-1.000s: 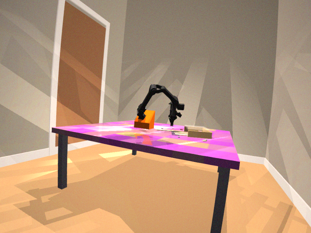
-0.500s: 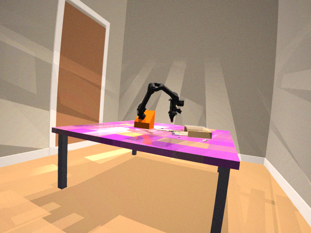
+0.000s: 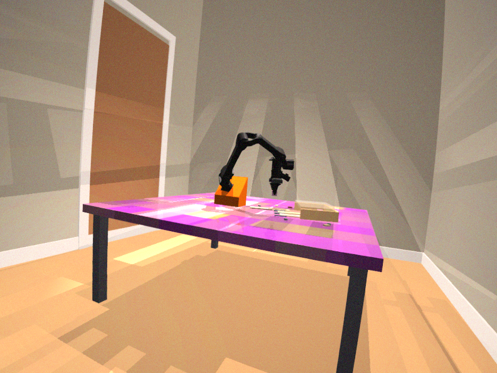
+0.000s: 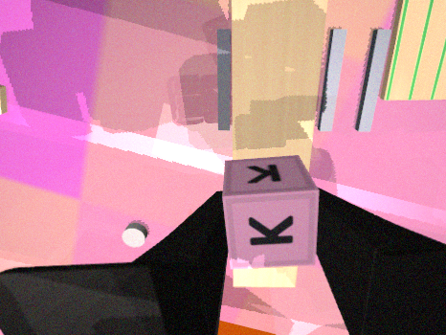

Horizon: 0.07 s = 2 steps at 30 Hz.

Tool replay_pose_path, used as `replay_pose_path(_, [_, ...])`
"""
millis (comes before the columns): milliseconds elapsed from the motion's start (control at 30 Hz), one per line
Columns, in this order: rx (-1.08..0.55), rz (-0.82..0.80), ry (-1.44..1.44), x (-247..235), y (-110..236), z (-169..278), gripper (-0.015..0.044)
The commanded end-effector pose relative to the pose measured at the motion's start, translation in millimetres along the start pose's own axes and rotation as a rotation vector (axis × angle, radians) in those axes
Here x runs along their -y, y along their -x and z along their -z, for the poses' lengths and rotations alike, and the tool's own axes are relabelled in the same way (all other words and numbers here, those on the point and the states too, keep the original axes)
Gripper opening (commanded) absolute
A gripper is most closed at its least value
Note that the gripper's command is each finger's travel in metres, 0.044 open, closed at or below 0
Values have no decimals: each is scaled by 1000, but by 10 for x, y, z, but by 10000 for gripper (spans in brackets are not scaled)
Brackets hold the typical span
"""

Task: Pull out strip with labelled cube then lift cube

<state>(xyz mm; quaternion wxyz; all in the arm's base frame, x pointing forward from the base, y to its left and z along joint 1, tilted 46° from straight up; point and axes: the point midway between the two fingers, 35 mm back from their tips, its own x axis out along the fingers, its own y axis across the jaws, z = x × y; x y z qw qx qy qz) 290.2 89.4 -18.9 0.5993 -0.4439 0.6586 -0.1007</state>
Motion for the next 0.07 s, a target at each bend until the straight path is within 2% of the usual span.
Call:
replay_pose_path(0, [1,-3,-4,-4,11,1,0])
replay_pose_path(33, [1,-3,-4,-4,11,1,0])
